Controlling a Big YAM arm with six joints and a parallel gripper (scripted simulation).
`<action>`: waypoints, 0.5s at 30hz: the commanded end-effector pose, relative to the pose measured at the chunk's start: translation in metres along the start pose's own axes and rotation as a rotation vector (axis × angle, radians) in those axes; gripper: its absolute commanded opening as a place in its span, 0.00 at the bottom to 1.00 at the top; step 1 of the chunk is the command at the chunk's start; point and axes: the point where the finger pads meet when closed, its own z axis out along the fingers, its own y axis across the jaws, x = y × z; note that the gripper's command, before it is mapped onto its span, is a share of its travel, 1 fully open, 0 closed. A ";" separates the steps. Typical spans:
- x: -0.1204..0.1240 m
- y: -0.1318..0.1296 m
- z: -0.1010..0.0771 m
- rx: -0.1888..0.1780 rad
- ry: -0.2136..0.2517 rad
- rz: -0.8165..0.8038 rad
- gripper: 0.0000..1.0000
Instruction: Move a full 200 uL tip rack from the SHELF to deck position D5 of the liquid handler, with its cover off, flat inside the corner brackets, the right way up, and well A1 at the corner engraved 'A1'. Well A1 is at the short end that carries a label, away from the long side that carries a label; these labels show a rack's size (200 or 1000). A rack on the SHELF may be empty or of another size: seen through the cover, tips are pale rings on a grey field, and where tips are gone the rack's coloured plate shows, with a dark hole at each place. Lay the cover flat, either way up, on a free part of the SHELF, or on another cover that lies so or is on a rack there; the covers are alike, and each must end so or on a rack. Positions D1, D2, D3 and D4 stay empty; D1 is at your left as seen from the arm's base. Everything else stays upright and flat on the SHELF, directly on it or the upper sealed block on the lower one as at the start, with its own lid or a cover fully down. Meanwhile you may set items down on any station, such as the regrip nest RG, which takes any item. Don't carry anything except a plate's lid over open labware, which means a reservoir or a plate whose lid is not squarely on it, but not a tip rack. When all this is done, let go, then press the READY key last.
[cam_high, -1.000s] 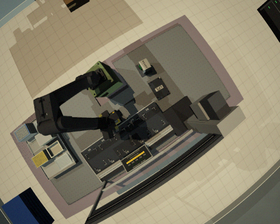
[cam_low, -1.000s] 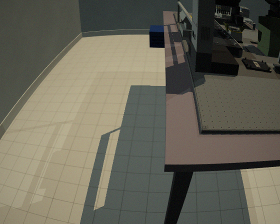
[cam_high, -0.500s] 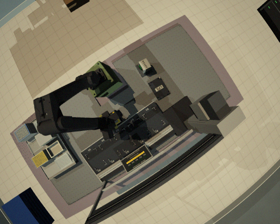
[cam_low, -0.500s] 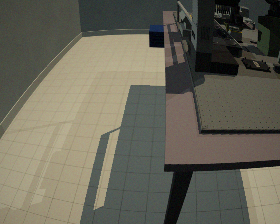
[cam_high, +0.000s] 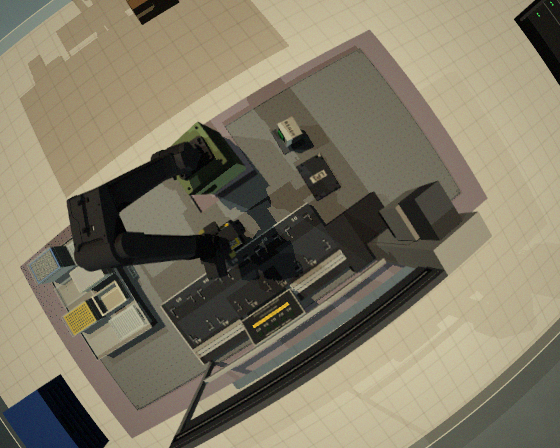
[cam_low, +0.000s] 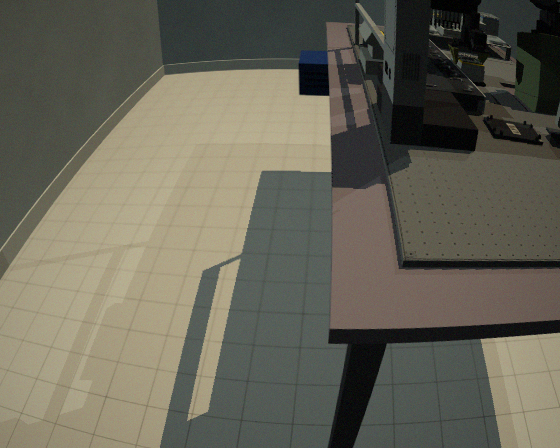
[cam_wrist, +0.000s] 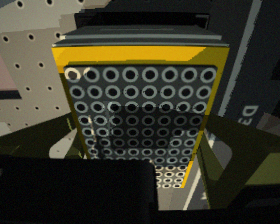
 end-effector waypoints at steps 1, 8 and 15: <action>0.001 -0.004 -0.002 0.014 0.001 0.000 0.00; 0.001 -0.004 -0.002 0.014 0.001 0.000 0.00; -0.003 -0.003 -0.016 0.014 -0.001 -0.002 0.00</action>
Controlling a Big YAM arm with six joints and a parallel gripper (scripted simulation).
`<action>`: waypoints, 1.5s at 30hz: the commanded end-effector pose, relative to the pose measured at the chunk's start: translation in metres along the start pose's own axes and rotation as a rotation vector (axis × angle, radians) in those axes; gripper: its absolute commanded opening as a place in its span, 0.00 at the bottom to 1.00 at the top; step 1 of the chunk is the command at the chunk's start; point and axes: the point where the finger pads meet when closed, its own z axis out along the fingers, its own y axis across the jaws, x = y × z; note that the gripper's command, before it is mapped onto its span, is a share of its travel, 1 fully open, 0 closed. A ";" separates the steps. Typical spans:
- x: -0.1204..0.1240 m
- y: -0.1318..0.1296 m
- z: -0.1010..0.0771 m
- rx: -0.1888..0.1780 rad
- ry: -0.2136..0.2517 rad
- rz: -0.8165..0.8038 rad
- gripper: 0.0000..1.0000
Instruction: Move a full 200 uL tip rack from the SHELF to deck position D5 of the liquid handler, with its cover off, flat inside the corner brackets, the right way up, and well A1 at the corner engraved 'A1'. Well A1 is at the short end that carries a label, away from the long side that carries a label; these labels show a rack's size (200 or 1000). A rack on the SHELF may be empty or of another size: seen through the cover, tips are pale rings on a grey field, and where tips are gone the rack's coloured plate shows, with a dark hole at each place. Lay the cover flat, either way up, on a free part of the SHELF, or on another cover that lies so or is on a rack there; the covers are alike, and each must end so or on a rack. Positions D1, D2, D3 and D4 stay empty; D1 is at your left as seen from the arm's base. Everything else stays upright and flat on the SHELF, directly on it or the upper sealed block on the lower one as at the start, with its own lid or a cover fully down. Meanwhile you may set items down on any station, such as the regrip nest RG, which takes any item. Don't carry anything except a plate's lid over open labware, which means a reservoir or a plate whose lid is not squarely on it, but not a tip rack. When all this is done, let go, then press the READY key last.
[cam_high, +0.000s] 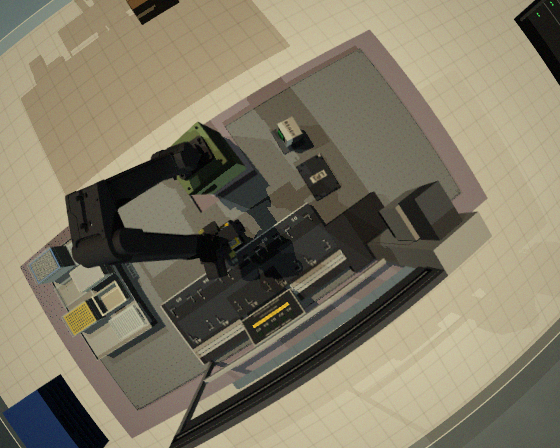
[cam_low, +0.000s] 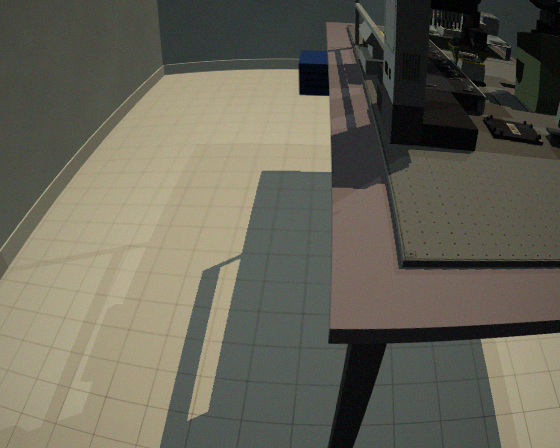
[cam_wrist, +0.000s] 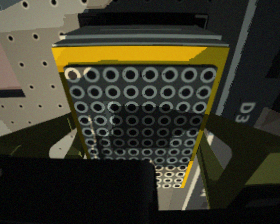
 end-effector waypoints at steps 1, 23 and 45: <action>-0.002 -0.003 -0.013 0.016 0.000 -0.002 0.00; -0.001 -0.005 -0.046 0.019 0.003 -0.001 0.00; 0.003 -0.017 -0.080 0.039 0.010 0.004 0.00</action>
